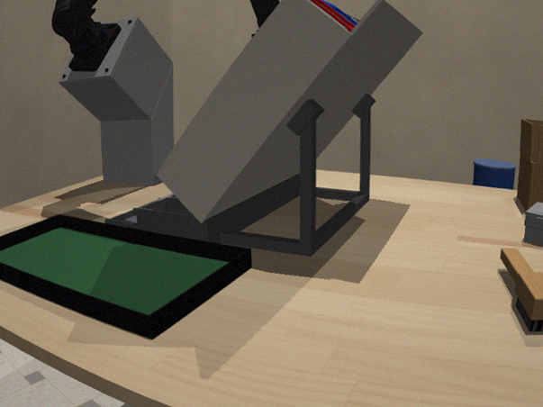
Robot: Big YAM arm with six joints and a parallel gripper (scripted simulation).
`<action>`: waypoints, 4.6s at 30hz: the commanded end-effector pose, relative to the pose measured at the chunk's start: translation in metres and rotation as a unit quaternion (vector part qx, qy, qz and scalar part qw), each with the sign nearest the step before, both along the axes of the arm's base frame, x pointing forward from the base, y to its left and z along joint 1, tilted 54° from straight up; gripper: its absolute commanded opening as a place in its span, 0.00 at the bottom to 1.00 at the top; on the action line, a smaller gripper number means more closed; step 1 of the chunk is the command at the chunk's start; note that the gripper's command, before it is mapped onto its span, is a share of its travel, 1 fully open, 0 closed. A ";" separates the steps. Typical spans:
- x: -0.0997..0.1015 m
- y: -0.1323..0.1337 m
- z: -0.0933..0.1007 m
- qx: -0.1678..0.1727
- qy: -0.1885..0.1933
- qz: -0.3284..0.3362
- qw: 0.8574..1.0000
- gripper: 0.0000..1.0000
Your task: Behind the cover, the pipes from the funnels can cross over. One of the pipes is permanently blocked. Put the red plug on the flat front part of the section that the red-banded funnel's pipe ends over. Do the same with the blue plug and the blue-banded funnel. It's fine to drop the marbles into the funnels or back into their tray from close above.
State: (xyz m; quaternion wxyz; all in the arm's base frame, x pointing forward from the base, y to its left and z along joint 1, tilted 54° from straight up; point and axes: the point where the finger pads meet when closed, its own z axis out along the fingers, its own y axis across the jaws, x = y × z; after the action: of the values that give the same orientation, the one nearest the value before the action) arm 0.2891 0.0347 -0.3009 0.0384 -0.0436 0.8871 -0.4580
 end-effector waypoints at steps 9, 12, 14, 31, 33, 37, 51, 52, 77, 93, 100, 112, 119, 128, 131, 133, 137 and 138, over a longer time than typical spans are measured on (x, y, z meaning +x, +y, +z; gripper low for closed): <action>0.009 0.008 -0.004 0.004 -0.007 0.002 1.000 0.00; 0.010 0.009 -0.004 0.004 -0.007 0.002 1.000 0.00; 0.010 0.009 -0.005 0.004 -0.007 0.002 1.000 0.00; 0.006 -0.014 0.027 0.003 -0.005 0.002 1.000 0.00; 0.004 -0.026 0.044 0.002 -0.004 0.002 1.000 0.00; -0.002 -0.051 0.077 0.002 -0.004 0.002 1.000 0.00; -0.017 -0.116 0.166 -0.003 -0.009 -0.006 1.000 0.00; -0.019 -0.121 0.173 -0.004 -0.010 -0.007 1.000 0.00; -0.036 -0.230 0.325 0.006 -0.016 -0.005 1.000 0.00; -0.036 -0.237 0.335 0.007 -0.015 -0.003 1.000 0.00; -0.036 -0.237 0.335 0.007 -0.017 -0.004 1.000 0.00; -0.037 -0.238 0.335 0.007 -0.020 -0.006 1.000 0.00; -0.031 -0.275 0.308 0.007 -0.019 -0.005 1.000 0.00; -0.025 -0.318 0.277 0.007 -0.019 -0.004 1.000 0.00; -0.025 -0.317 0.277 0.008 -0.020 -0.006 1.000 0.00; -0.026 -0.317 0.276 0.010 -0.022 -0.008 1.000 0.00; -0.027 -0.316 0.276 0.013 -0.025 -0.012 1.000 0.00; -0.027 -0.316 0.276 0.014 -0.026 -0.013 0.999 0.00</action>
State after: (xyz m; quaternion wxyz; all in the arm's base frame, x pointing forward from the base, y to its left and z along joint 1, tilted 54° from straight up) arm 0.2630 -0.2825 -0.0278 0.0518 -0.0197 0.8931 -0.4465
